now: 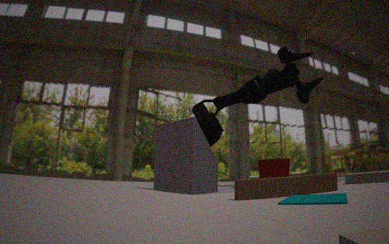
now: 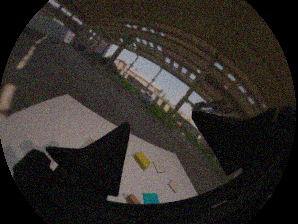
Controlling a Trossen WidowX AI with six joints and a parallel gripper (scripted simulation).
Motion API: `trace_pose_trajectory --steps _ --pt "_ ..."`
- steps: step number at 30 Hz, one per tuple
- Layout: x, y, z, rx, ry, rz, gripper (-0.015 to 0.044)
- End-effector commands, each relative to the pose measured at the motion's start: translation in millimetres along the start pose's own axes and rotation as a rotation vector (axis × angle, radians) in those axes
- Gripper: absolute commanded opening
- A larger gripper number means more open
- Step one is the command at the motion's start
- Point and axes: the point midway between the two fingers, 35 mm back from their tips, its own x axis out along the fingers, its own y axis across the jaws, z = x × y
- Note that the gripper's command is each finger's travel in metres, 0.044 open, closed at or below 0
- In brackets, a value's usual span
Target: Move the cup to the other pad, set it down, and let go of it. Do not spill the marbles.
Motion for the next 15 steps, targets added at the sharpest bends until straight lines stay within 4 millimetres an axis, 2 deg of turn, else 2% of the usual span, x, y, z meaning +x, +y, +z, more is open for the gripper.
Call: trace_pose_trajectory --steps 1,2,3,5,8,10,12,15 --pt "2 0 -4 0.007 0.018 0.003 0.0374" --pt "6 -1 -17 0.029 0.072 0.009 0.0347" --pt "11 -2 -38 0.07 0.163 0.018 0.0321" --pt "17 -5 -90 0.185 0.385 0.026 0.0269" --pt "10 -9 -154 0.369 0.676 0.007 0.019" --pt "-5 -9 -196 0.531 0.891 -0.031 0.0148" --pt "-27 -7 -230 0.715 1.105 -0.091 0.0148" --pt "-65 2 -265 1.019 1.41 -0.222 0.0148"
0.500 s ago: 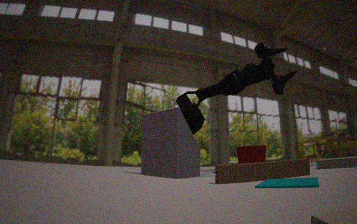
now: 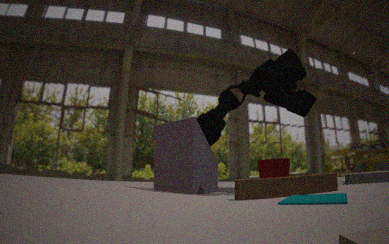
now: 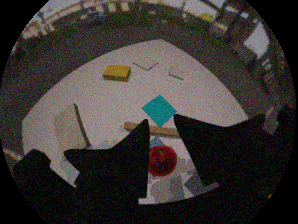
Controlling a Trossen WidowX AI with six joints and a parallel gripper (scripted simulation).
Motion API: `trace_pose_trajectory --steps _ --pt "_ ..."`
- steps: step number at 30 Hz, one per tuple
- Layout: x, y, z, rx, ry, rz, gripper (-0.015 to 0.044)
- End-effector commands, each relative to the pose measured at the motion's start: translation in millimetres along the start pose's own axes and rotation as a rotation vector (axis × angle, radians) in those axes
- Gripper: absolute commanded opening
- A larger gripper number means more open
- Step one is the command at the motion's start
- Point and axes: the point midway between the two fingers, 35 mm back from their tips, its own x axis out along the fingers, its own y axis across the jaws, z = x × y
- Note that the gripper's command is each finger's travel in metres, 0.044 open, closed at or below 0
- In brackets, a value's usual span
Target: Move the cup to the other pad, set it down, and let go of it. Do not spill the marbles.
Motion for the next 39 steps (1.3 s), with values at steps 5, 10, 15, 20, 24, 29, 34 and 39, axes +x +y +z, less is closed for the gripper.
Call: trace_pose_trajectory --steps 5,10,15,20,24,29,34,39 --pt "4 -36 -97 0.93 0.732 -0.159 0.0148" --pt "-2 -29 -102 1.016 0.789 -0.178 0.0148" --pt "-2 -29 -102 1.016 0.789 -0.178 0.0148" --pt "0 -28 -104 1.016 0.789 -0.179 0.0148" --pt "5 -27 -107 1.017 0.787 -0.179 0.0148" --pt "12 -25 -112 1.017 0.785 -0.18 0.0148" --pt "18 -23 -117 1.017 0.785 -0.18 0.0148" --pt "24 -21 -123 1.017 0.784 -0.18 0.0148"
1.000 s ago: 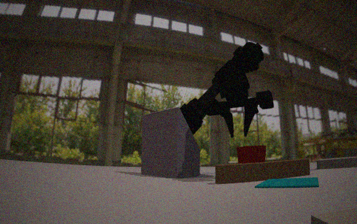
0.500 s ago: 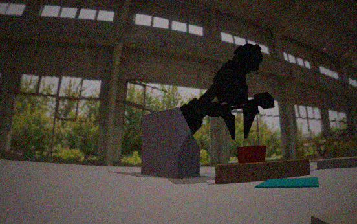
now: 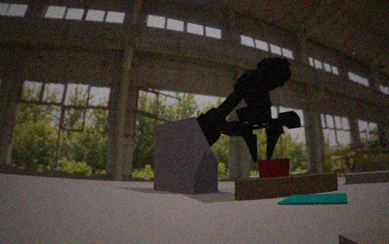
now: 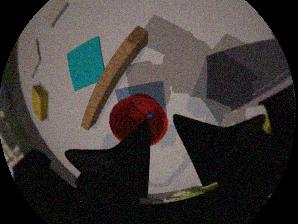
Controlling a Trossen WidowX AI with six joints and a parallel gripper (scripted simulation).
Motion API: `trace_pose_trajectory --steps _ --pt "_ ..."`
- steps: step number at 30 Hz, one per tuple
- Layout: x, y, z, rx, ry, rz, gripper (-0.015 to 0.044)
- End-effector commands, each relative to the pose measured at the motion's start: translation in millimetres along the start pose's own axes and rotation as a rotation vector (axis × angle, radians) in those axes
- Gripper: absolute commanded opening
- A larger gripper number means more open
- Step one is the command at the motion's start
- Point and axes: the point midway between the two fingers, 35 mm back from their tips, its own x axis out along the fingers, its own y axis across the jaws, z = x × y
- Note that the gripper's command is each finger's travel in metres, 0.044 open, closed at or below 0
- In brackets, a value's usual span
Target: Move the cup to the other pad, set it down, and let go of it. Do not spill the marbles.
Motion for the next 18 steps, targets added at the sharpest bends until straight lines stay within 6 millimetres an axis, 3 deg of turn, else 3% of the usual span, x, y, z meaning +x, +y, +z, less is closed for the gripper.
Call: trace_pose_trajectory --steps 1,18 --pt "7 -1 0 0.006 0.005 -0.001 0.0148" --pt "34 -3 -3 0.005 0.011 -0.001 0.0148"
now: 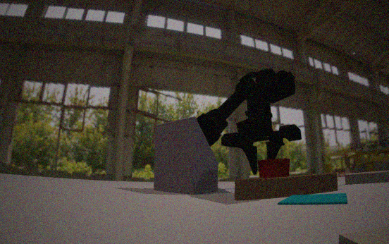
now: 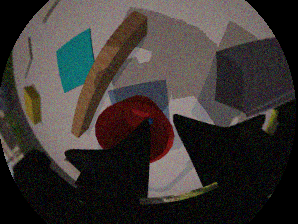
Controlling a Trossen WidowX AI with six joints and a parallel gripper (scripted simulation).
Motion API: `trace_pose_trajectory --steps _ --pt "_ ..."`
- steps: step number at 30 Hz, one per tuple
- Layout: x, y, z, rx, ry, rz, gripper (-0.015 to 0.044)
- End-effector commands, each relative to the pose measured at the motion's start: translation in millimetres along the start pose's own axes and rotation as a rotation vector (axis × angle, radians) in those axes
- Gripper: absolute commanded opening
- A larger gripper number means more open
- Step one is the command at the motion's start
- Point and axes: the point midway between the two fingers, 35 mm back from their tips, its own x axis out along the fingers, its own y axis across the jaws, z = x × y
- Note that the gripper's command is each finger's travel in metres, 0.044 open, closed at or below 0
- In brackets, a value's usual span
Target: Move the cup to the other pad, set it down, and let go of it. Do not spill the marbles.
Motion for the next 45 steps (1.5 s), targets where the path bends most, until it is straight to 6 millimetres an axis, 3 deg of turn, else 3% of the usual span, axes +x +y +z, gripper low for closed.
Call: trace_pose_trajectory --steps 1,5,8,18,25,45 --pt "6 -2 -1 0.006 0.007 -0.002 0.0148" --pt "7 -2 -1 0.006 0.007 -0.002 0.0148" --pt "5 -1 -1 0.001 0.003 -0.002 0.0069" --pt "5 -1 -1 0.001 0.003 -0.002 0.0002" --pt "-2 0 0 0.002 0.001 -0.002 0.0" --pt "-57 -2 2 0.007 0.005 -0.002 0.0"
